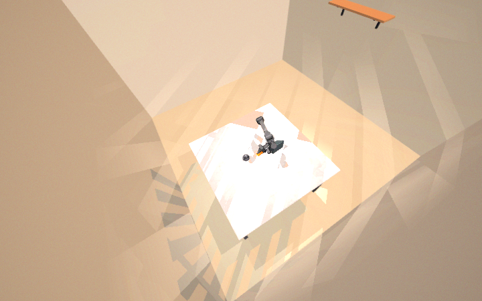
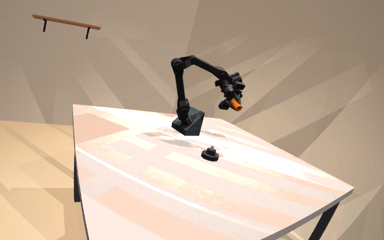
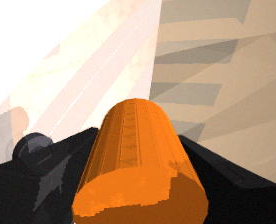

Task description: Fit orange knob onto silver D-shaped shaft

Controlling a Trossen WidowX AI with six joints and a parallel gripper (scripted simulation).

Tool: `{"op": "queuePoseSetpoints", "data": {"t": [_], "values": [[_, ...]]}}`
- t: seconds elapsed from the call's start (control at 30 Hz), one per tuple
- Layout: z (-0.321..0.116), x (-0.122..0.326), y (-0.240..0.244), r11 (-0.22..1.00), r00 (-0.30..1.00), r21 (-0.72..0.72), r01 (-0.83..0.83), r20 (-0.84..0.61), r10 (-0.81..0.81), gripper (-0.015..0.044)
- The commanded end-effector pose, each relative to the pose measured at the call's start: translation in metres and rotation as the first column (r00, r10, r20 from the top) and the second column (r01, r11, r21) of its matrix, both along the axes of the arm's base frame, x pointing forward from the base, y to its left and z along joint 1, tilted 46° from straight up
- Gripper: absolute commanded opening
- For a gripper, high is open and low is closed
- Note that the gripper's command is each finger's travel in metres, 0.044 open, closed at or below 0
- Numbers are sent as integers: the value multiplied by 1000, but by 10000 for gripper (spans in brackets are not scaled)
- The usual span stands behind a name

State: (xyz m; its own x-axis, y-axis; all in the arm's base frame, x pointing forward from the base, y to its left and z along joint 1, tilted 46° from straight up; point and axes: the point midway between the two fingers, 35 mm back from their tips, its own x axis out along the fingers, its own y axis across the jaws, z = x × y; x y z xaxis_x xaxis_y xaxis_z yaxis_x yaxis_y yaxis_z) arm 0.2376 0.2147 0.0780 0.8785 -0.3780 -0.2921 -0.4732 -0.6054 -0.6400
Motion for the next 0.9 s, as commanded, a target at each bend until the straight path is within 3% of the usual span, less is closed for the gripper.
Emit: {"op": "queuePoseSetpoints", "data": {"t": [0.0, 0.87], "values": [[3, -1, 0, 1000, 999, -3, -29, 36, 29, 0], [0, 0, 0, 1000, 1000, -1, -7, 7, 7, 0]]}}
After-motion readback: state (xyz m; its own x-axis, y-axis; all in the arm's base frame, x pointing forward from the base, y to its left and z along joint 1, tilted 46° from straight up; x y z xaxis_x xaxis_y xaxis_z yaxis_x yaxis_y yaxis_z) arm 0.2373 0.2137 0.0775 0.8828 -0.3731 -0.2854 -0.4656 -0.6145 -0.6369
